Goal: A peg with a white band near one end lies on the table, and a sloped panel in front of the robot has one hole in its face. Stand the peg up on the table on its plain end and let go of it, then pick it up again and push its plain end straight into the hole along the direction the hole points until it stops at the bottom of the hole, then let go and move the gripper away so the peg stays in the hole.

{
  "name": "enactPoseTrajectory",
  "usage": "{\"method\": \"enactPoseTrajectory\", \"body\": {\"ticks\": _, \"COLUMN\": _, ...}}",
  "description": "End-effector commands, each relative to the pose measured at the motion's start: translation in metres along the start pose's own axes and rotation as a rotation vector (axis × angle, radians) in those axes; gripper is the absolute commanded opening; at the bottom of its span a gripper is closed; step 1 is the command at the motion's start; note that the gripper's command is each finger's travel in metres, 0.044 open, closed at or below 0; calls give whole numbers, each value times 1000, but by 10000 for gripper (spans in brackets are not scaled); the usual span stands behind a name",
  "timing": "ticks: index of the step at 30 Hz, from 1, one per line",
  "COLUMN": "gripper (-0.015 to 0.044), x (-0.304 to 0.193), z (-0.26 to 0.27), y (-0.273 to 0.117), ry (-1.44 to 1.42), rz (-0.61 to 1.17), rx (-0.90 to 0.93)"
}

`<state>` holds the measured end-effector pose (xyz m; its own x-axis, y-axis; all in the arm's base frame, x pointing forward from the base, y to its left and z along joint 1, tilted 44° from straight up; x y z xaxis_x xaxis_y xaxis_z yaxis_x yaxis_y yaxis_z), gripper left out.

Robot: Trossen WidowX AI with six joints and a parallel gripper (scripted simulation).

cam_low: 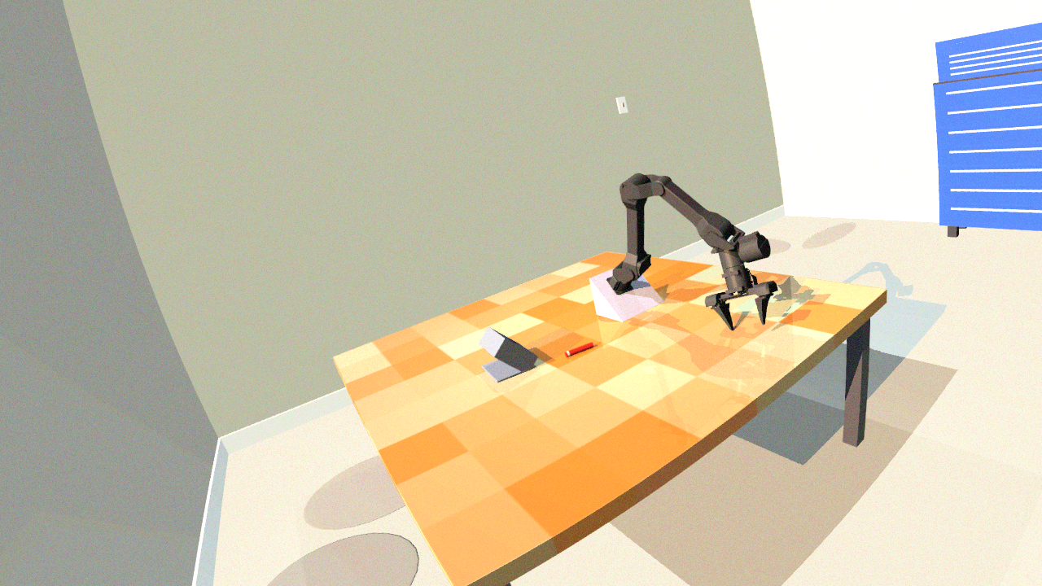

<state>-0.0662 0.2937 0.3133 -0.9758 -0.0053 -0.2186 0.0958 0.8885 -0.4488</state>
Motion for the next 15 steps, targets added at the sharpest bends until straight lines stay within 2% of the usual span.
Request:
{"method": "enactPoseTrajectory", "body": {"ticks": 1, "gripper": 440, "x": -14, "z": -1, "y": 3, "ry": 60, "rz": 32, "rx": -1}}
{"method": "enactPoseTrajectory", "body": {"ticks": 15, "gripper": 440, "x": -66, "z": 5, "y": 13, "ry": 247, "rz": 173, "rx": 17}}
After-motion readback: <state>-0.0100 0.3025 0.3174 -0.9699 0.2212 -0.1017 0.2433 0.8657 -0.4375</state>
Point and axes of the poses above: the point midway between the two fingers, 35 mm back from their tips, its own y axis out along the fingers, its own z axis across the jaws, x = y × z, the point moved 5 cm from there along -y, back along the fingers, and after that the axes turned 3 degrees about y, right-handed, at the moved point
